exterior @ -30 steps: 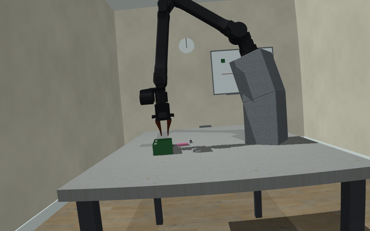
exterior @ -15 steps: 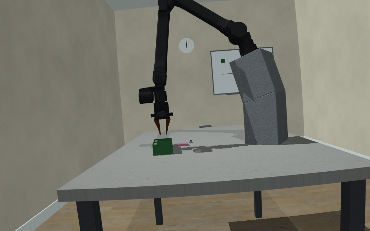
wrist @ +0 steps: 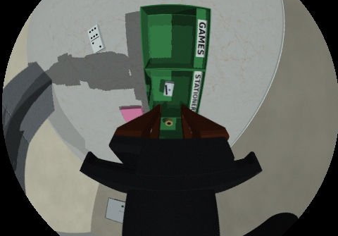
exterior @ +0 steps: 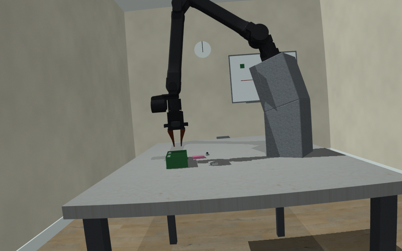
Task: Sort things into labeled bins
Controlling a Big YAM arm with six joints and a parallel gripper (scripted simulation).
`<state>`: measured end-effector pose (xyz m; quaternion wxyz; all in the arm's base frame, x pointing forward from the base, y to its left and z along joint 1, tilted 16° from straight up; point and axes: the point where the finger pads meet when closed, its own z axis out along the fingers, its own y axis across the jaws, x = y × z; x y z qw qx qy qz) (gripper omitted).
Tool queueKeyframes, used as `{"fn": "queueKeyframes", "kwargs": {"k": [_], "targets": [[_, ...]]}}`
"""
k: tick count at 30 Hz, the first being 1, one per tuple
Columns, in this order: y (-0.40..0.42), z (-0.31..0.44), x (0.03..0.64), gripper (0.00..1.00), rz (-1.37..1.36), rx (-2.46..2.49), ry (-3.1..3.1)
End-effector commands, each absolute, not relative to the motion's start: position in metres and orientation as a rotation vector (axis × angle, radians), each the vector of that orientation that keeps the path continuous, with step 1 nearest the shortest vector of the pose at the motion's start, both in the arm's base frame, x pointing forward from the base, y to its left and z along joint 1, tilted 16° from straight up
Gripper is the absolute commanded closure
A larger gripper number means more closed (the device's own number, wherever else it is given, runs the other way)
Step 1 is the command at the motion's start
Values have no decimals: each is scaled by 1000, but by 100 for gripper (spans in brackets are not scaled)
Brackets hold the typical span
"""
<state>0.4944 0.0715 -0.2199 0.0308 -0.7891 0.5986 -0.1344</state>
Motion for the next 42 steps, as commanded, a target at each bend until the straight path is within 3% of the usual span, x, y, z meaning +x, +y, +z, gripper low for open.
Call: {"fn": "queueKeyframes", "kwargs": {"k": [1,14,15,27,42], "targets": [[80,-227,488,71,-408,-2436,1838],[83,-227,489,71,-412,-2433,1836],[64,-218,490,47,-421,-2345,1917],[-16,-214,432,47,-362,-1933,2295],[-7,-218,429,47,-288,-1407,2633]]}}
